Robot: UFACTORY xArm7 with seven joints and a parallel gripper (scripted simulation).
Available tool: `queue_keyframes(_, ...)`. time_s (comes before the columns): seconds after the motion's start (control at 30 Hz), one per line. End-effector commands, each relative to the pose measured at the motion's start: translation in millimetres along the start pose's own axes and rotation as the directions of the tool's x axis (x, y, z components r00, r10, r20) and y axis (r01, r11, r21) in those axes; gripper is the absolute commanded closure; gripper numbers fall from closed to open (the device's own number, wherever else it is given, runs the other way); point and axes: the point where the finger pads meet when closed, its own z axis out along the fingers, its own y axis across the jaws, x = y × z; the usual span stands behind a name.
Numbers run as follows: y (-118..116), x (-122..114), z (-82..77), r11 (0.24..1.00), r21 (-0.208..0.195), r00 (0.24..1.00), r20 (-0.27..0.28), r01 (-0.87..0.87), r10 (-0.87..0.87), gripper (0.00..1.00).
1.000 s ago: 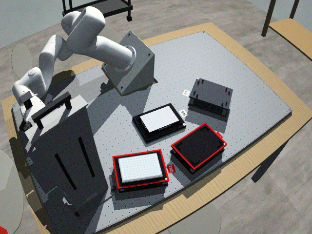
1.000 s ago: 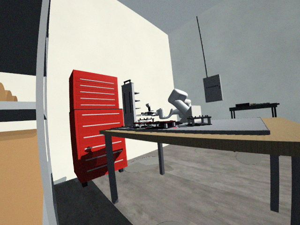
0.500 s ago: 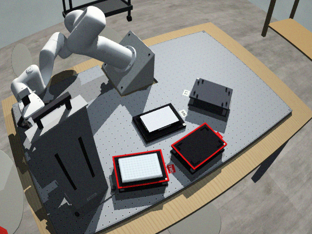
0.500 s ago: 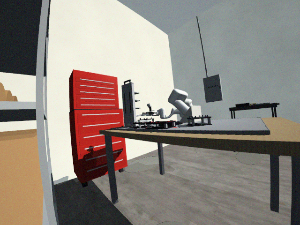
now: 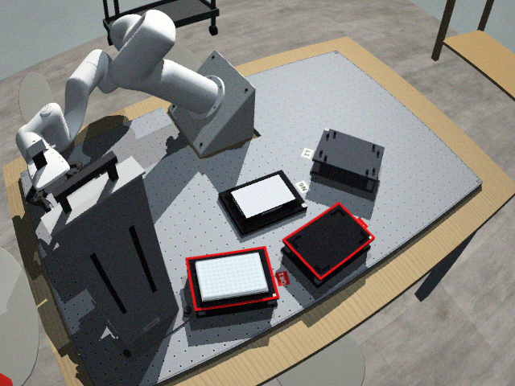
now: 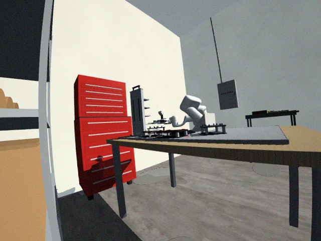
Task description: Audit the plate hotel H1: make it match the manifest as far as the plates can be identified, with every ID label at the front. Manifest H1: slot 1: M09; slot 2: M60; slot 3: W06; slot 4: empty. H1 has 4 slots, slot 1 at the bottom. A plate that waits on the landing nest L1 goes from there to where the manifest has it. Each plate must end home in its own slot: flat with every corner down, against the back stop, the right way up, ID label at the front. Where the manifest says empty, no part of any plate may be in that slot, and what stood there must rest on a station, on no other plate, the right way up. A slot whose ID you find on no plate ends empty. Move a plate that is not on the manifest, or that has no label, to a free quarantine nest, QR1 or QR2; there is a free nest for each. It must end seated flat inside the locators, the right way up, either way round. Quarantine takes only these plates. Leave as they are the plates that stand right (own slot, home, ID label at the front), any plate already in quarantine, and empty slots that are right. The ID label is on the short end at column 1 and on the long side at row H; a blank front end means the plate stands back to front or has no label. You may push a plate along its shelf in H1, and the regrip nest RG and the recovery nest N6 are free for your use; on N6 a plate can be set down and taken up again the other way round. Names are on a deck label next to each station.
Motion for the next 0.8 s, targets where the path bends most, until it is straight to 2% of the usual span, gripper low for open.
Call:
queue_keyframes(0.0, 0, 1, -7.7, 1.0, 0.001, 1.0, 0.001, 0.002, -0.002, 1.0)
queue_keyframes(0.37, 0, 1, -22.8, 1.0, 0.001, 1.0, 0.001, 0.002, -0.002, 1.0)
queue_keyframes(0.77, 0, 1, -23.0, 1.0, 0.001, 1.0, 0.001, 0.002, -0.002, 1.0)
